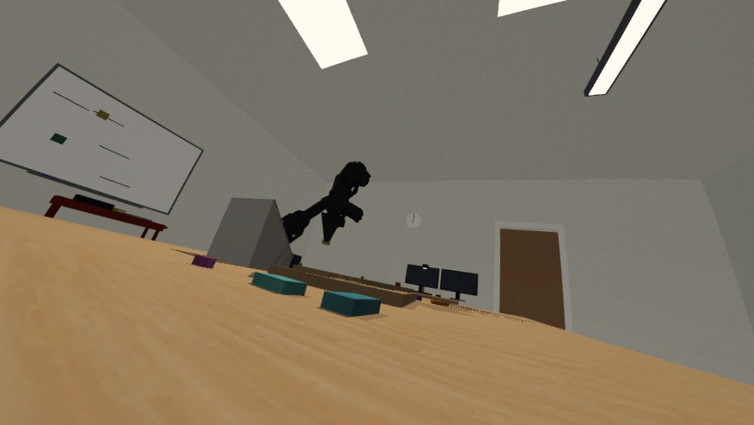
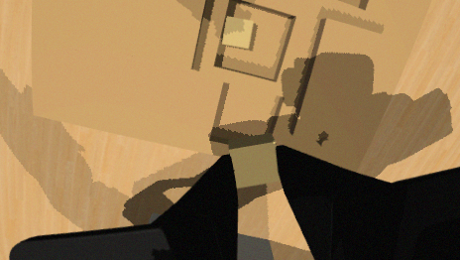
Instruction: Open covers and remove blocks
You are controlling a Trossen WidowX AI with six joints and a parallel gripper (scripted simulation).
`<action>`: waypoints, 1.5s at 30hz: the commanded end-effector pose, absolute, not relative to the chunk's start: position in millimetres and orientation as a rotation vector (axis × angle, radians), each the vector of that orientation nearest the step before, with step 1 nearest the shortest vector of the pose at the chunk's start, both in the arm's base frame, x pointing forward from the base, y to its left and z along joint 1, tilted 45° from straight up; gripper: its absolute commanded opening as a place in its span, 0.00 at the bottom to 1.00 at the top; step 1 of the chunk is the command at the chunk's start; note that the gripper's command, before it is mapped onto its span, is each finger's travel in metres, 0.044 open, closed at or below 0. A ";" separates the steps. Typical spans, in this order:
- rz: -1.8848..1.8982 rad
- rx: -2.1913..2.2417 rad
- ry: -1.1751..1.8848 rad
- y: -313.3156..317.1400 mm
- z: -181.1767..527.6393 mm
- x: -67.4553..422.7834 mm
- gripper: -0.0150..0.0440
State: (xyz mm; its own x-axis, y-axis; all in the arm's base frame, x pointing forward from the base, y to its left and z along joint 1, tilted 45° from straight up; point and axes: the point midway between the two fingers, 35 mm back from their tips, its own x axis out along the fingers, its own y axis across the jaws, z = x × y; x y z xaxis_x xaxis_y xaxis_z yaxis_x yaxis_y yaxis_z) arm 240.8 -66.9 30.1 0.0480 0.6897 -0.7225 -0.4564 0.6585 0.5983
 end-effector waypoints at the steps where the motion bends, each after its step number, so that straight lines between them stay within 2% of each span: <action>1: 0.878 0.225 1.247 -61.6 38.3 247.6 0.39; 24: 0.852 0.207 1.257 -13.7 90.3 278.0 0.39; 45: 0.857 0.212 1.246 40.8 142.8 286.4 0.39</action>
State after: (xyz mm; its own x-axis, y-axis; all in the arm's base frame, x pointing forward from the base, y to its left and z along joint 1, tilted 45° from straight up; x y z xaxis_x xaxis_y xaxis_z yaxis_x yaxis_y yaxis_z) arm 286.1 33.9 135.2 0.0594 0.6643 -0.7451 -0.4541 0.6827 0.5725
